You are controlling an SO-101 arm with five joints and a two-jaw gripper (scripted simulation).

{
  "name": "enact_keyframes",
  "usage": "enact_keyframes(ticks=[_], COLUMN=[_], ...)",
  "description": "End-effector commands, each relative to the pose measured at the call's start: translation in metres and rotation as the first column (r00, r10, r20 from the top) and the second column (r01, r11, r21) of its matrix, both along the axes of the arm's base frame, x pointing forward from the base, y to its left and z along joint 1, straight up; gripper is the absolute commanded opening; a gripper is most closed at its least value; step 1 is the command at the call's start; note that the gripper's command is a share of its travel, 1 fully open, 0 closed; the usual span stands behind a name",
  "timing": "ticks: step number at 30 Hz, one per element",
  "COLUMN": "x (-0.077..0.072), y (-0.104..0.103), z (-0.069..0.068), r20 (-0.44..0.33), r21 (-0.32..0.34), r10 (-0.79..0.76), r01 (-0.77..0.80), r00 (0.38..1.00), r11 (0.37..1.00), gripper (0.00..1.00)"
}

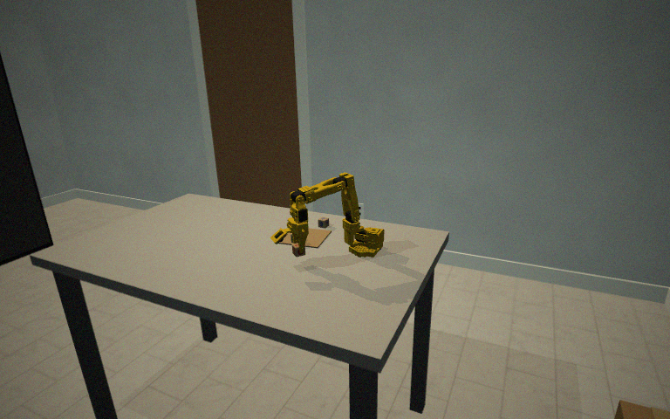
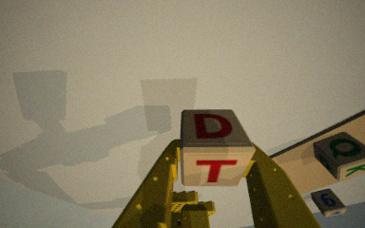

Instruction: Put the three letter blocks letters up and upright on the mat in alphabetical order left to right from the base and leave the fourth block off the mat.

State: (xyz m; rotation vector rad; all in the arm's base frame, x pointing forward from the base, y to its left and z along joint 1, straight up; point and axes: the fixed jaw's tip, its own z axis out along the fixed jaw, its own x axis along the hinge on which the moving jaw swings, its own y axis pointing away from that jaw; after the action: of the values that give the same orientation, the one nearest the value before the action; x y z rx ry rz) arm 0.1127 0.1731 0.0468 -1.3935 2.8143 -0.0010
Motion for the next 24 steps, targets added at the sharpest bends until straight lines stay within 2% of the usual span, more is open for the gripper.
enact_keyframes(ticks=[1, 24], x=[0.0064, 0.0069], y=[0.0120, 0.0126], z=[0.0178, 0.0114], r20=[0.070, 0.070], r21=[0.103, 0.103], r10=[-0.004, -0.004], r01=[-0.004, -0.004], r00=[0.998, 0.998], r11=[0.995, 0.995], gripper=[0.00, 0.00])
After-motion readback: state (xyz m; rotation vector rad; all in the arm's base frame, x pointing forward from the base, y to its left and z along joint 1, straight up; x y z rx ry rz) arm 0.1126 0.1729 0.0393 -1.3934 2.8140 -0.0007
